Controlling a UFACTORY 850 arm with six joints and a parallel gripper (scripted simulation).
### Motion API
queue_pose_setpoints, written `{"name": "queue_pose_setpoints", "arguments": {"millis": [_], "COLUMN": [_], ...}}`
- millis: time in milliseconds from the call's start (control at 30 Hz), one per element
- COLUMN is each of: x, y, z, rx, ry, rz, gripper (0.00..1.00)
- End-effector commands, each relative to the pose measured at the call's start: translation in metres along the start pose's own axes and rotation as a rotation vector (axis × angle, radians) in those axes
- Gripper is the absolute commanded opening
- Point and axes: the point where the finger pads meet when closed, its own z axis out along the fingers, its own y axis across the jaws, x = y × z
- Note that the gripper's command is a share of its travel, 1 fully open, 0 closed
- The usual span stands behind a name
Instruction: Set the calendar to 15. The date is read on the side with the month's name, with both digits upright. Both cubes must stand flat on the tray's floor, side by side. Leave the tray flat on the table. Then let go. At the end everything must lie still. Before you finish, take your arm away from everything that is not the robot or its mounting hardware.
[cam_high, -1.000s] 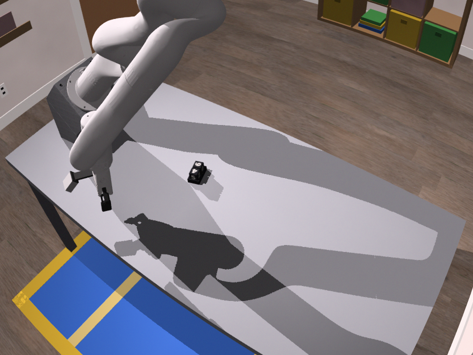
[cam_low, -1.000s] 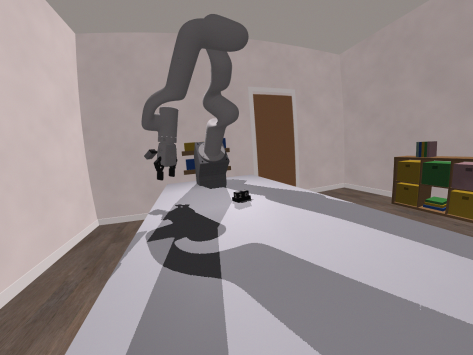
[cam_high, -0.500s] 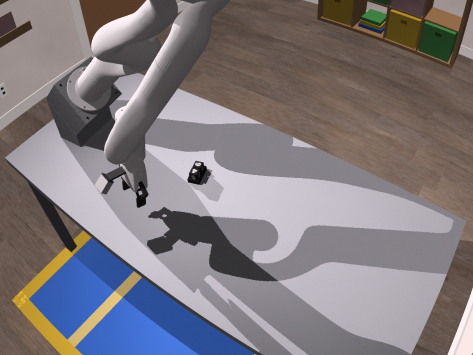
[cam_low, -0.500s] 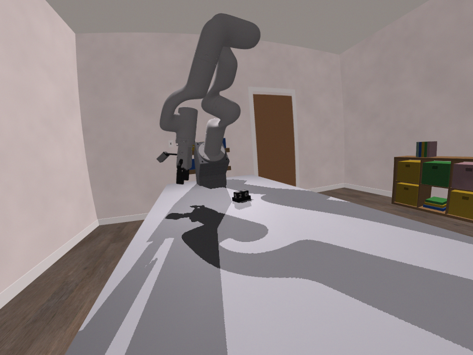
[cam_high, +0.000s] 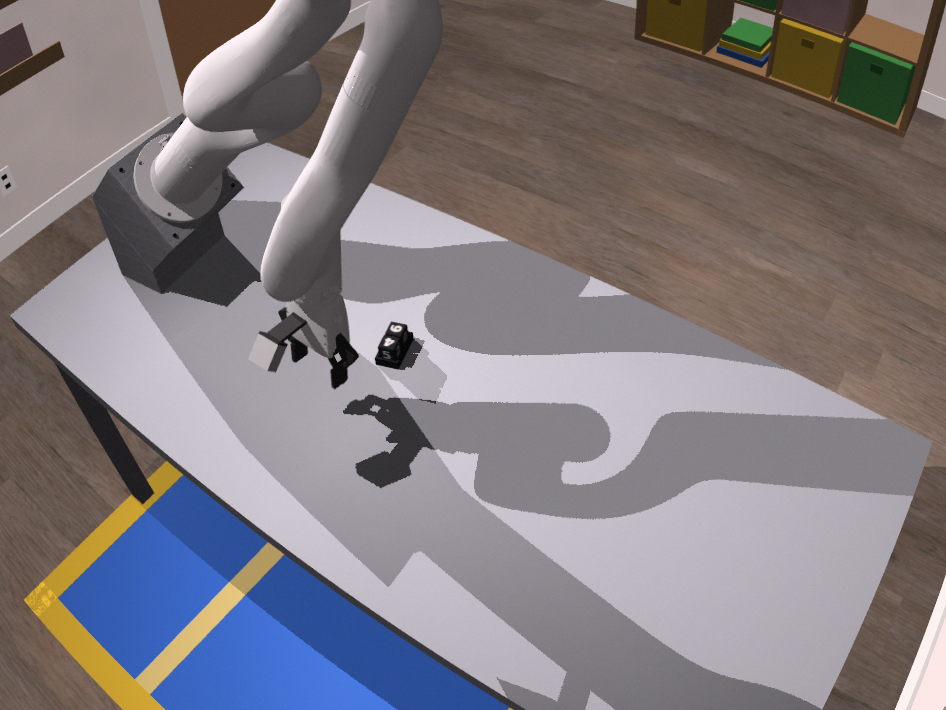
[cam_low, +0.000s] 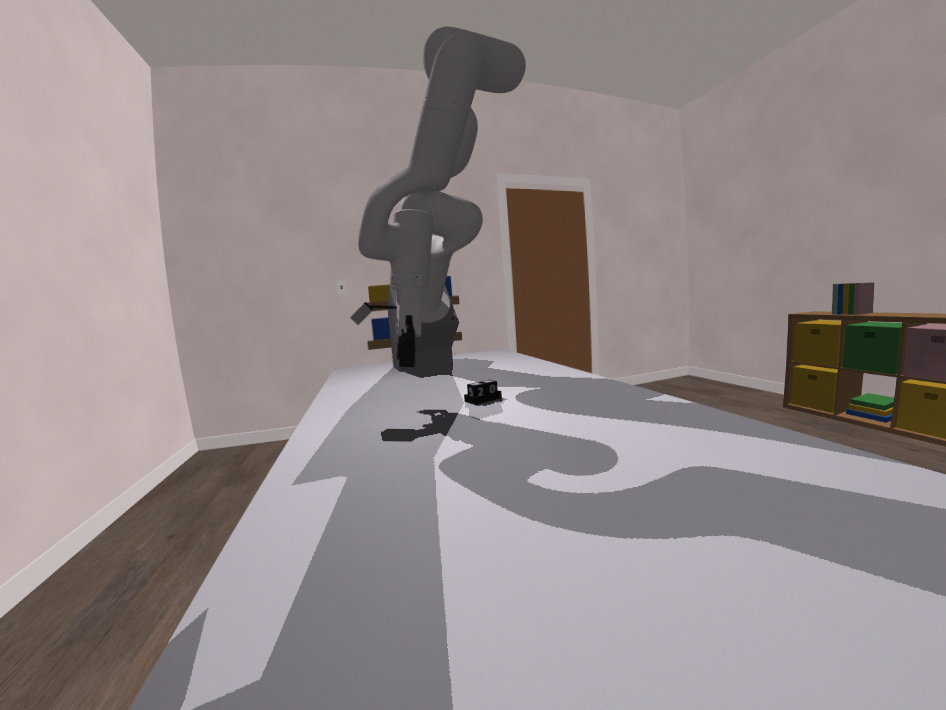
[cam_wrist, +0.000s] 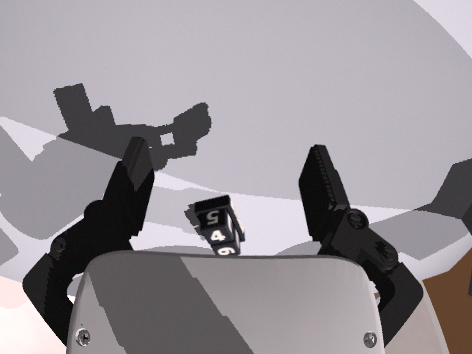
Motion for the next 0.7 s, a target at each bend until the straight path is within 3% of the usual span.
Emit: {"name": "queue_pose_setpoints", "arguments": {"millis": [0,67,100,233,267,367,400,500,533,633,667], "x": [-0.035,-0.035,-0.057,-0.057,-0.078,-0.078,-0.096,-0.096,-0.112,-0.112,-0.126], "y": [-0.008,-0.008,-0.009,-0.009,-0.010,-0.010,-0.009,-0.009,-0.007,-0.007,-0.006], "z": [-0.009,-0.009,-0.015,-0.015,-0.021,-0.021,-0.027,-0.027,-0.033,-0.033,-0.039], "rx": [0.017,0.017,0.024,0.024,0.030,0.030,0.035,0.035,0.038,0.038,0.042], "ry": [-0.001,-0.001,-0.018,-0.018,-0.036,-0.036,-0.055,-0.055,-0.072,-0.072,-0.088], "rz": [-0.078,-0.078,-0.126,-0.126,-0.169,-0.169,-0.206,-0.206,-0.239,-0.239,-0.266], "gripper": [1.00,1.00,1.00,1.00,1.00,1.00,1.00,1.00,1.00,1.00,1.00]}}
